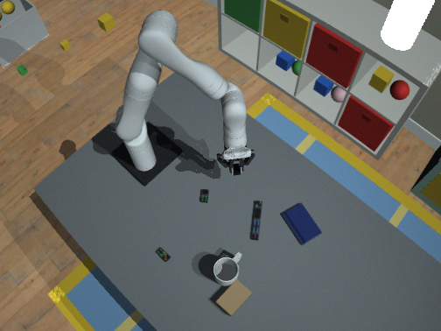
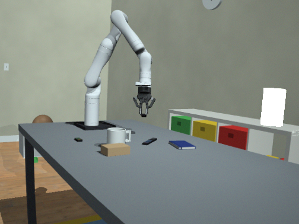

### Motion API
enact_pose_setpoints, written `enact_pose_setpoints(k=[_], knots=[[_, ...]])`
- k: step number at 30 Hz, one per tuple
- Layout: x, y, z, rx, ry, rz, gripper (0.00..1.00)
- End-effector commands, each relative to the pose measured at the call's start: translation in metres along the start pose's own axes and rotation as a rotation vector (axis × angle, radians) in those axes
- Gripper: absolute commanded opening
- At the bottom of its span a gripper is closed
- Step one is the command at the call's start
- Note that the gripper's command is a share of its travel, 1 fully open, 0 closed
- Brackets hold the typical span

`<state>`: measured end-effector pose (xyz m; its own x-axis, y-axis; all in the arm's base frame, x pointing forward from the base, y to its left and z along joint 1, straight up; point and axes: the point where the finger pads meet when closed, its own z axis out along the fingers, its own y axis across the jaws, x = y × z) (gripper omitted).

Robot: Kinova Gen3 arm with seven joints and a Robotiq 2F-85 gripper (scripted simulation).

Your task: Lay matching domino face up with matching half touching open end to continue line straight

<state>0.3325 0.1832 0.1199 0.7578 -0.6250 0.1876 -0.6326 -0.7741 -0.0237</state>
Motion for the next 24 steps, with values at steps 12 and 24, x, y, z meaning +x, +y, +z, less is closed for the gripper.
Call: enact_pose_setpoints(k=[12, 24], knots=[[-0.025, -0.007, -0.009, 0.066, 0.488, -0.085, 0.29], [-0.033, -0.007, -0.012, 0.099, 0.798, -0.124, 0.29]])
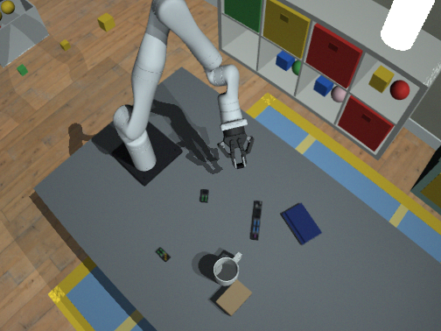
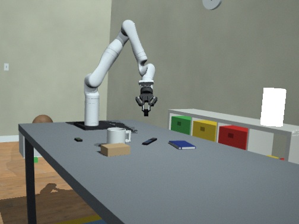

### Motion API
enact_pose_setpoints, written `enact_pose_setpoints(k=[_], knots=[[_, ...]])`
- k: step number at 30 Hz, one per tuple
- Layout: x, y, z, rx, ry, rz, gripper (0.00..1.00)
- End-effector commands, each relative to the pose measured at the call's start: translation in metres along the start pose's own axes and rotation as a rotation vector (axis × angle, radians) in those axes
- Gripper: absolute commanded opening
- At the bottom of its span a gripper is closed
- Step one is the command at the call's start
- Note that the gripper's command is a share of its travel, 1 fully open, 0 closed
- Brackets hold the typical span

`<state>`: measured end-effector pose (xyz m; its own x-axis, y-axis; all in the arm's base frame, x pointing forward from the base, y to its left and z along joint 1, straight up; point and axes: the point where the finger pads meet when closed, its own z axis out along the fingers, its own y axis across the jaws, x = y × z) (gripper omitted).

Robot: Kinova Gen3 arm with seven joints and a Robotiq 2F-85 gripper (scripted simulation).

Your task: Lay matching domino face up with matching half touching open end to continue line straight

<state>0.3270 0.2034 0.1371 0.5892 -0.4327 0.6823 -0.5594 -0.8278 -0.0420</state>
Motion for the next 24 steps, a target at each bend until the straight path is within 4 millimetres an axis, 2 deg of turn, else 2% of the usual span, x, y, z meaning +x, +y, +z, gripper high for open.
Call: enact_pose_setpoints(k=[1, 9, 24], knots=[[-0.0209, 0.0039, -0.0042, 0.049, 0.27, -0.048, 0.29], [-0.0262, 0.0001, -0.0076, 0.089, 0.53, -0.091, 0.29], [-0.0257, 0.0034, -0.0092, 0.096, 0.639, -0.099, 0.29]])
